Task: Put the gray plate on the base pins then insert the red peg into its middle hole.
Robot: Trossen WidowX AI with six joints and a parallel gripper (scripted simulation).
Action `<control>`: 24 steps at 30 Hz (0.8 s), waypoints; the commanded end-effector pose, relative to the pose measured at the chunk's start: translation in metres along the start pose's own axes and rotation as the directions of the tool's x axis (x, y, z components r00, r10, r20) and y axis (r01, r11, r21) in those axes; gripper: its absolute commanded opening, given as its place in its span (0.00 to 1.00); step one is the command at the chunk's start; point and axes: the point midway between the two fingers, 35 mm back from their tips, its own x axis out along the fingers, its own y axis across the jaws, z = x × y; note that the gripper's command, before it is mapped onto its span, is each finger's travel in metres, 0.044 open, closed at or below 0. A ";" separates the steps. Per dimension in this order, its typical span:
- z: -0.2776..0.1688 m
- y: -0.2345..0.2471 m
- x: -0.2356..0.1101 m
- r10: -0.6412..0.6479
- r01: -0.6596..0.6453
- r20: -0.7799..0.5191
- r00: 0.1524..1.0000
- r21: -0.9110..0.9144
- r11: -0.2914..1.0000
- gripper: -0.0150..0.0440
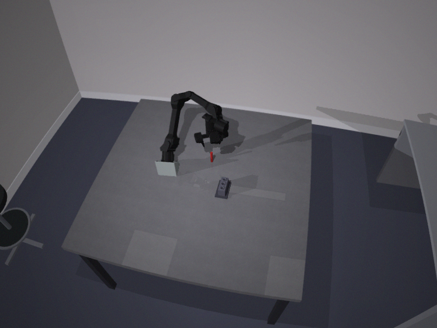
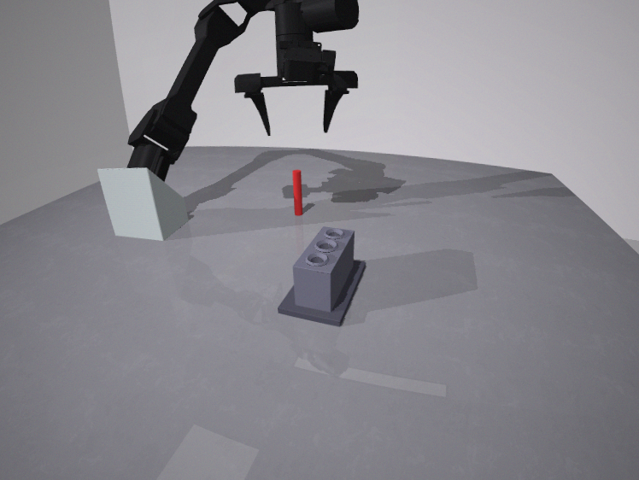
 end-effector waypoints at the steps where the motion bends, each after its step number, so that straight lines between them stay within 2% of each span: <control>1: -0.005 -0.002 0.009 0.002 -0.002 -0.006 1.000 -0.011 1.000 1.00; 4: -0.005 -0.002 0.032 0.002 -0.002 -0.007 1.000 -0.012 1.000 1.00; 24: -0.003 -0.002 0.064 0.003 -0.003 -0.006 1.000 -0.012 1.000 1.00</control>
